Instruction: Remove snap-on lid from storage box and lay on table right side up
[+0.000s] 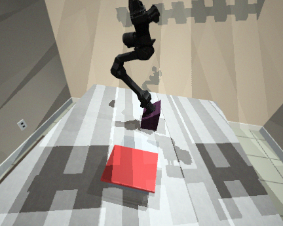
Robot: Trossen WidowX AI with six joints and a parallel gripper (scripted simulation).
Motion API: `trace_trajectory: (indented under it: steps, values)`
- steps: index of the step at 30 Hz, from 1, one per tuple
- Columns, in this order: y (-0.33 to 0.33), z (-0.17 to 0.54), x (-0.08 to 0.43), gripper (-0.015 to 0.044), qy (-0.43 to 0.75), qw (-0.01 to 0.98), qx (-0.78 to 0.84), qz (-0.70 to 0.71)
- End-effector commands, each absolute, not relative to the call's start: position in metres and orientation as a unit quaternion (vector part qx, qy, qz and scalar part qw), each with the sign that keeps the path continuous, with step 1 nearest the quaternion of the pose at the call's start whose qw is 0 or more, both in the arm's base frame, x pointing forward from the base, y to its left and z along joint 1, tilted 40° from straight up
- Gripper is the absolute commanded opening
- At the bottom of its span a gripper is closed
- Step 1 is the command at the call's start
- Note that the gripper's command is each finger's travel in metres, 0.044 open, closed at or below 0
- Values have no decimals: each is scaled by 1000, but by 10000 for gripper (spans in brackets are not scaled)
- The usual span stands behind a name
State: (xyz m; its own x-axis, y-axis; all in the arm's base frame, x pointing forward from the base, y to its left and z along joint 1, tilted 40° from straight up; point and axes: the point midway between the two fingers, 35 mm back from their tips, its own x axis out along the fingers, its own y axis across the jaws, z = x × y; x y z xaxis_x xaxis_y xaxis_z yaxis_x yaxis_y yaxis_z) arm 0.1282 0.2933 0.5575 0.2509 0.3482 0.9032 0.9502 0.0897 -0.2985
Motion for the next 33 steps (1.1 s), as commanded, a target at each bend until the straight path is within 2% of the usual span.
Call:
trace_trajectory:
  steps: [1, 6, 7, 10, 16, 33]
  values:
    - [294, 556, 130, 374, -536, 512, -605, -290]
    - [304, 519, 173, 243, -523, 616, -576, -123]
    - [305, 510, 183, 235, -512, 641, -565, -88]
    - [304, 478, 212, 235, -462, 715, -525, 8]
    - [296, 439, 243, 235, -379, 797, -461, 94]
    - [247, 334, 299, 235, -126, 949, -240, 161]
